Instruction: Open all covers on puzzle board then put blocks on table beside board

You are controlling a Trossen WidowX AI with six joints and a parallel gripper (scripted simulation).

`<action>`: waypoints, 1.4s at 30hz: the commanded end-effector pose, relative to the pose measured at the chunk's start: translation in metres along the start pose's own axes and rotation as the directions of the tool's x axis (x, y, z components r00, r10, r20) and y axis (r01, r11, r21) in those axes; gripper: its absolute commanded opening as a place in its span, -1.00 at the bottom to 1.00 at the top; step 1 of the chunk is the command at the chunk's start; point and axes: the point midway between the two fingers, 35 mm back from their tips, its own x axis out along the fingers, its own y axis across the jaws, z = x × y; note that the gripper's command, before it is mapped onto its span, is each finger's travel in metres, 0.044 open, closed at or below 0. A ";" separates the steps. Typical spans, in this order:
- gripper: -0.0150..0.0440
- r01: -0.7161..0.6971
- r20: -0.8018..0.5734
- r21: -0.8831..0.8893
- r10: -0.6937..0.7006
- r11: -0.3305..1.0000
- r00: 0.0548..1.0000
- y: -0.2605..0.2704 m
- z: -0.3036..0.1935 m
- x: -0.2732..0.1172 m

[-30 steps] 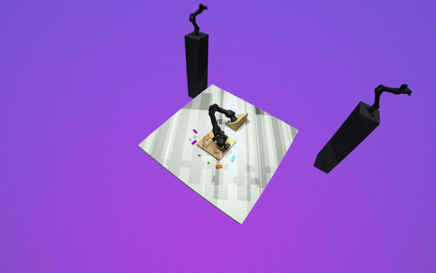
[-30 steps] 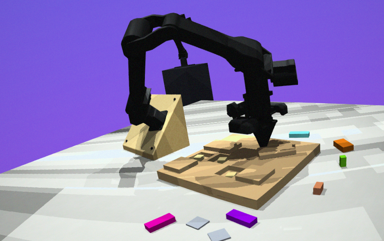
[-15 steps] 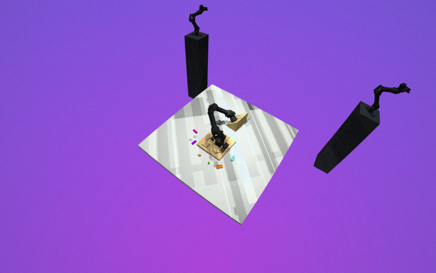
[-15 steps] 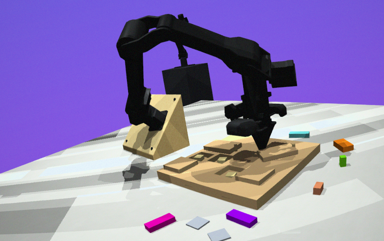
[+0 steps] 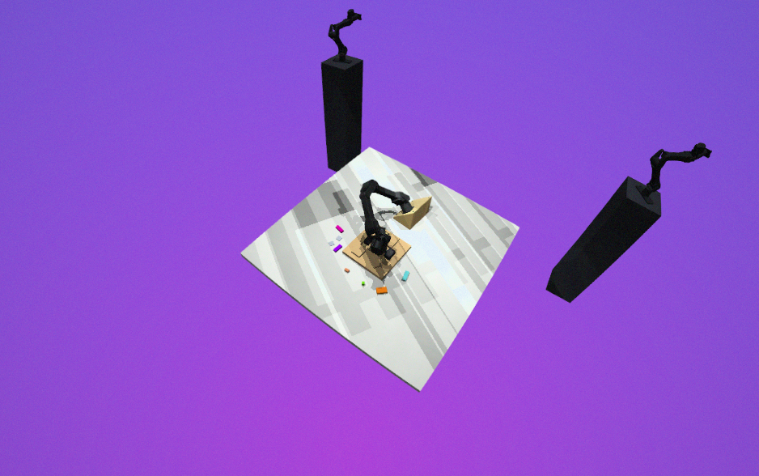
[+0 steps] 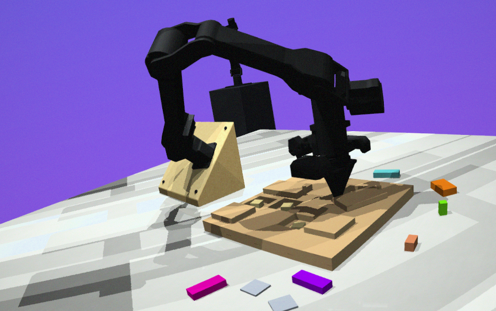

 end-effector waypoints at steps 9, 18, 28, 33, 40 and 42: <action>-0.49 -0.004 -0.004 -0.001 0.004 1.000 1.000 0.012 -0.011 -0.001; -0.49 -0.004 -0.005 -0.001 0.004 1.000 1.000 0.018 -0.017 -0.001; -0.49 -0.004 -0.005 -0.001 0.004 1.000 1.000 0.025 -0.028 -0.002; -0.49 -0.004 -0.005 -0.001 0.004 1.000 1.000 0.027 -0.030 -0.004; -0.49 -0.003 -0.005 -0.001 0.003 1.000 1.000 0.026 -0.032 -0.012; -0.49 -0.003 -0.005 -0.001 0.003 1.000 1.000 0.026 -0.032 -0.015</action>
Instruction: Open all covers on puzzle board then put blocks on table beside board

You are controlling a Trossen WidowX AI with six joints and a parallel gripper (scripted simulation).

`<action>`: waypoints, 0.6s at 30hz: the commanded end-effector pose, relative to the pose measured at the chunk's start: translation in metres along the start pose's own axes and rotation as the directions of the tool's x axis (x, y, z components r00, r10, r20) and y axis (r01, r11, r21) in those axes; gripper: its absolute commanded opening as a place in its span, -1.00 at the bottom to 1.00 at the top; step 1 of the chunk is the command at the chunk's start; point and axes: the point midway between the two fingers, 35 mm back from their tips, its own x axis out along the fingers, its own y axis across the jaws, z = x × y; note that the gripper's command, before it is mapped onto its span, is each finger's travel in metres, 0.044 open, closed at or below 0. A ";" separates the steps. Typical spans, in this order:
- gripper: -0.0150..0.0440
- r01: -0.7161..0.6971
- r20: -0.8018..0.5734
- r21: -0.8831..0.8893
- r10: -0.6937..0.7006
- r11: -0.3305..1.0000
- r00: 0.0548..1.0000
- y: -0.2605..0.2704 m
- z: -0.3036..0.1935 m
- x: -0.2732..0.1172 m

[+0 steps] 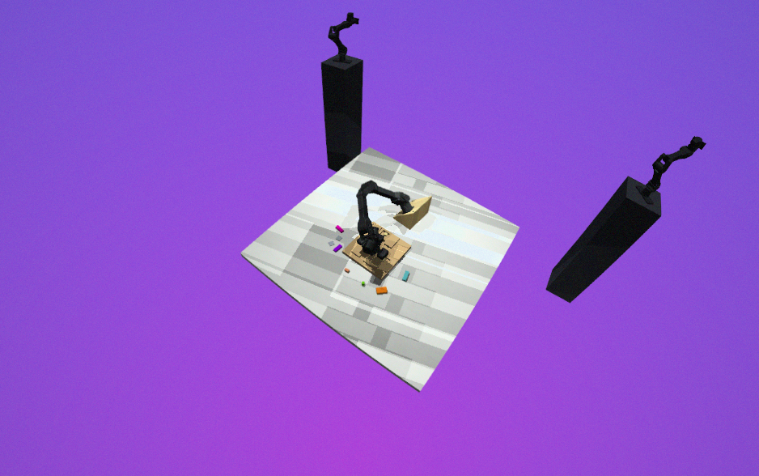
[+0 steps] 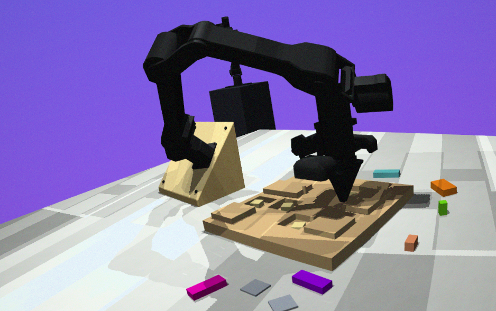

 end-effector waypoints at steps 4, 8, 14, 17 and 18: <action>-0.49 0.002 -0.003 0.004 -0.002 1.000 1.000 0.000 -0.002 -0.010; -0.49 0.003 -0.003 0.004 -0.003 1.000 1.000 0.000 -0.002 -0.015; -0.49 0.003 -0.003 0.004 -0.003 1.000 1.000 0.000 -0.002 -0.023; -0.49 0.003 -0.003 0.004 -0.003 1.000 1.000 0.000 -0.002 -0.027; -0.49 0.003 -0.003 0.004 -0.003 1.000 1.000 0.000 -0.002 -0.028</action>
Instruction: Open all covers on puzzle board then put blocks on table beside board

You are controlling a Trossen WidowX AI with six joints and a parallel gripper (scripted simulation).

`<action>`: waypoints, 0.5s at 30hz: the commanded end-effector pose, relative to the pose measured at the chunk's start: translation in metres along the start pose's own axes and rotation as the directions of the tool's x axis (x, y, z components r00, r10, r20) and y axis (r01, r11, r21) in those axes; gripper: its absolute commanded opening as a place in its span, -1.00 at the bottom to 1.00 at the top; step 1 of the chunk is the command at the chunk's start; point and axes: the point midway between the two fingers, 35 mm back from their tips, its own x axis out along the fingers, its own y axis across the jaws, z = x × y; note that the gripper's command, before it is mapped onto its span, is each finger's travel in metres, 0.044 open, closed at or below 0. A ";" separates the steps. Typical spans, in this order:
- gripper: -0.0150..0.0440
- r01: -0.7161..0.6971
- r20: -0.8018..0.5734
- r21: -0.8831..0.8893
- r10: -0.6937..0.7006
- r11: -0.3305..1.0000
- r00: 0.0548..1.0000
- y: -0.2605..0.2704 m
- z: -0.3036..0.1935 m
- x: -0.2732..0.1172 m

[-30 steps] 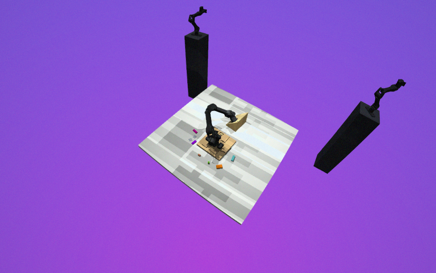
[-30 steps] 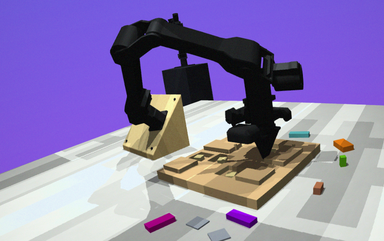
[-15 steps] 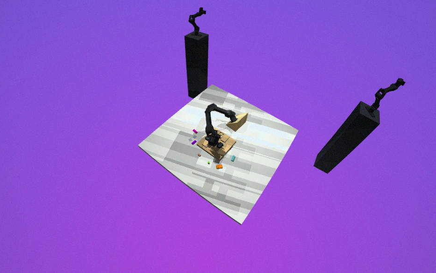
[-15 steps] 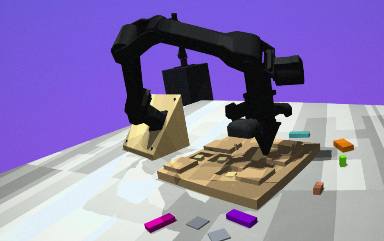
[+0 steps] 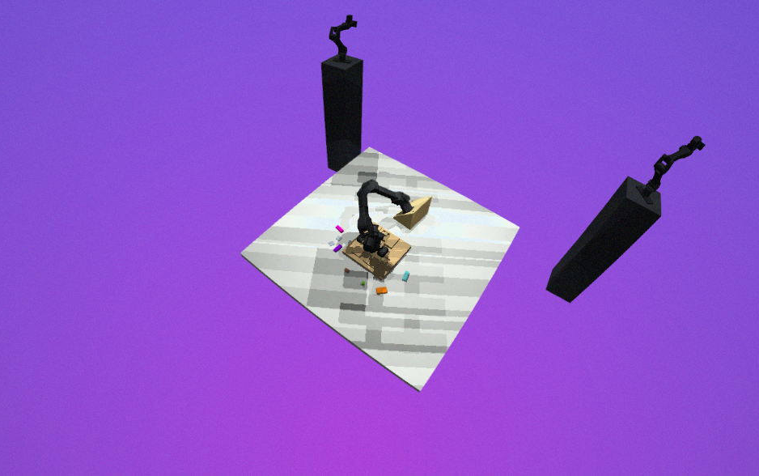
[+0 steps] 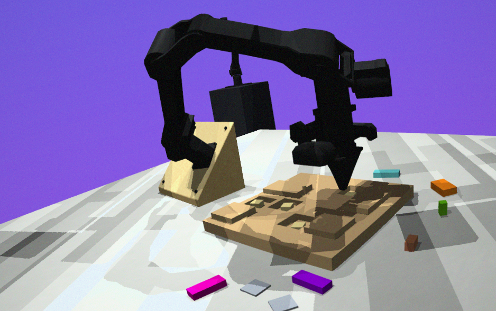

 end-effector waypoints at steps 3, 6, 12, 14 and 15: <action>-0.49 0.004 -0.002 0.005 -0.004 1.000 1.000 0.000 -0.001 -0.009; -0.49 0.004 -0.002 0.005 -0.004 1.000 1.000 0.000 -0.001 -0.013; -0.49 0.000 0.000 -0.005 0.000 1.000 1.000 0.001 0.003 -0.014; -0.49 0.001 0.000 -0.020 -0.001 1.000 1.000 0.003 0.012 -0.018; -0.49 0.002 0.000 -0.028 -0.002 1.000 1.000 0.003 0.017 -0.020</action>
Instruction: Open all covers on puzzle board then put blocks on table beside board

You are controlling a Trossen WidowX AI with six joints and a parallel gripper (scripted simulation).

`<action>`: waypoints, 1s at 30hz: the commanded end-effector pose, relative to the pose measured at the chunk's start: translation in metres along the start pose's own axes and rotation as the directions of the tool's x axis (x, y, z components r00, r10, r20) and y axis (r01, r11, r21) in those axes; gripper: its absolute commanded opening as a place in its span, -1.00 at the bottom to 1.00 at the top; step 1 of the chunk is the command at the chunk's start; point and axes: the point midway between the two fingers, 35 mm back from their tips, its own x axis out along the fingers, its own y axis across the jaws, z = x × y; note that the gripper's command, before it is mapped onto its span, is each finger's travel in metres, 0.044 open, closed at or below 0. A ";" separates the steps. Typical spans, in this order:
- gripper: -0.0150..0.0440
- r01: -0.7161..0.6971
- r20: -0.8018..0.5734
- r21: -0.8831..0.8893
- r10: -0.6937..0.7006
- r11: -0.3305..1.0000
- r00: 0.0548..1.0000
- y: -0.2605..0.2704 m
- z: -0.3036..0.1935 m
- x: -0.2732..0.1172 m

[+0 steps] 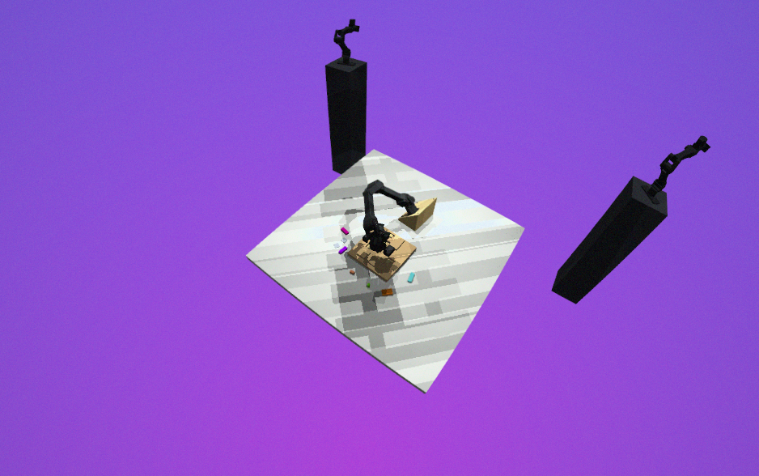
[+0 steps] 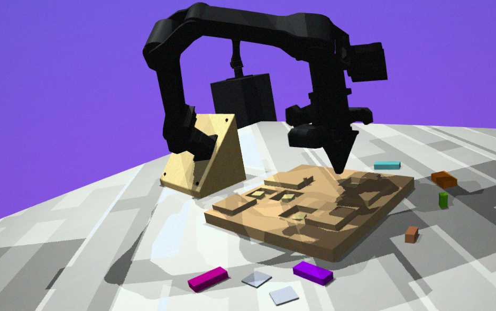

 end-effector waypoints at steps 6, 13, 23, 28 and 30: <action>-0.49 0.007 -0.003 -0.066 -0.007 0.998 1.000 0.007 0.041 -0.013; -0.49 0.008 -0.002 -0.122 -0.008 0.993 1.000 0.013 0.079 -0.019; -0.49 0.007 0.000 -0.200 -0.008 0.980 1.000 0.023 0.135 -0.018; -0.49 0.006 0.001 -0.239 -0.006 0.971 1.000 0.029 0.164 -0.014; -0.49 0.005 0.001 -0.253 -0.005 0.968 1.000 0.031 0.174 -0.012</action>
